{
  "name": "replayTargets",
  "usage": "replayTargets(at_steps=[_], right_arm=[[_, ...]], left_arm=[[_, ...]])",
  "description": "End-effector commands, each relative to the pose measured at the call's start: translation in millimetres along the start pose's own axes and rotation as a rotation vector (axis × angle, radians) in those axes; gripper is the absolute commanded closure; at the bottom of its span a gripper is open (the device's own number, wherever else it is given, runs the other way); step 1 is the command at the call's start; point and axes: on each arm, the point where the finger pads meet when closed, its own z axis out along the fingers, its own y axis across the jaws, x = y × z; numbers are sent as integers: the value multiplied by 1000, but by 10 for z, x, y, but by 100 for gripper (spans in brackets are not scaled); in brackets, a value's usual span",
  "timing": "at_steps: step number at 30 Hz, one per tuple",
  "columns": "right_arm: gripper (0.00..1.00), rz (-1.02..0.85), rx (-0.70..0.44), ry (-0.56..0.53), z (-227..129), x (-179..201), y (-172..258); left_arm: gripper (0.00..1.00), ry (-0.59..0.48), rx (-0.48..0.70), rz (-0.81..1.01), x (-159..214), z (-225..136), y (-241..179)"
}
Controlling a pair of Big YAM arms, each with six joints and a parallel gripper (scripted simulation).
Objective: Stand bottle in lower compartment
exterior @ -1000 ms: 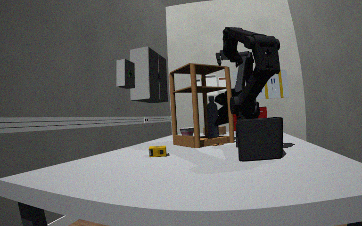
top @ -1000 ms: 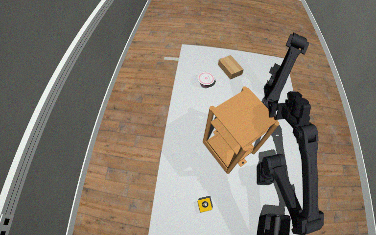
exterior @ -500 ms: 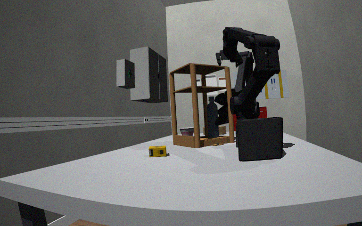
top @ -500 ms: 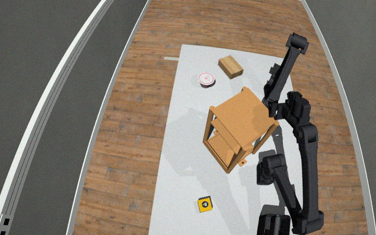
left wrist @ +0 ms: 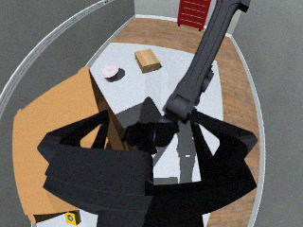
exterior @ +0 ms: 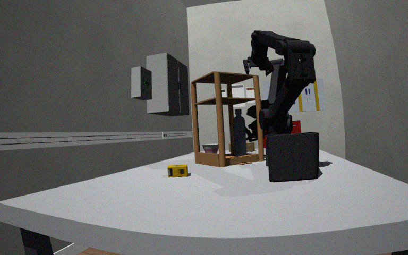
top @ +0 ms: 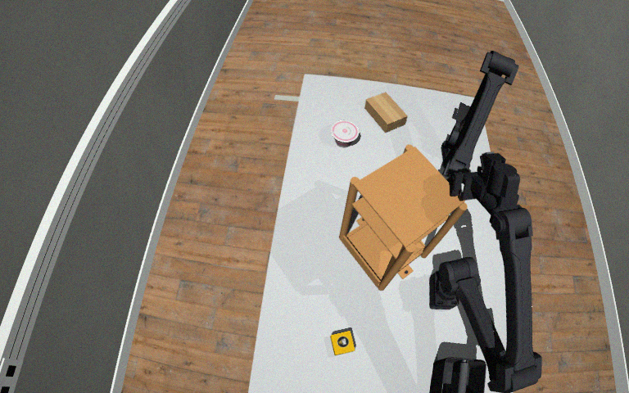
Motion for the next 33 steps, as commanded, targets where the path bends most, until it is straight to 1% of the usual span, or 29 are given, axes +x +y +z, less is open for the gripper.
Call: replayTargets(at_steps=[1,5,9,13,15,17,28,32,33], right_arm=[[13,23,-9,-15,-298,-88,39],[13,28,-11,-29,-673,-168,67],[13,38,-16,-44,-939,-265,105],[13,-67,-22,-62,-967,-282,85],[13,-67,-22,-62,-967,-282,85],[13,-146,-27,-68,-977,-235,32],[13,-493,-132,-177,-1118,-358,-34],[13,-527,-152,-187,-1140,-377,-27],[13,-575,-165,-201,-1159,-387,-36]], left_arm=[[0,-21,-1,-2,-101,-56,1],[0,-21,-1,-2,-101,-56,1],[0,-21,-1,-2,-101,-56,1],[0,-21,-1,-2,-101,-56,1],[0,-21,-1,-2,-101,-56,1],[0,-21,-1,-2,-101,-56,1],[0,-21,-1,-2,-101,-56,1],[0,-21,-1,-2,-101,-56,1],[0,-21,-1,-2,-101,-56,1]])
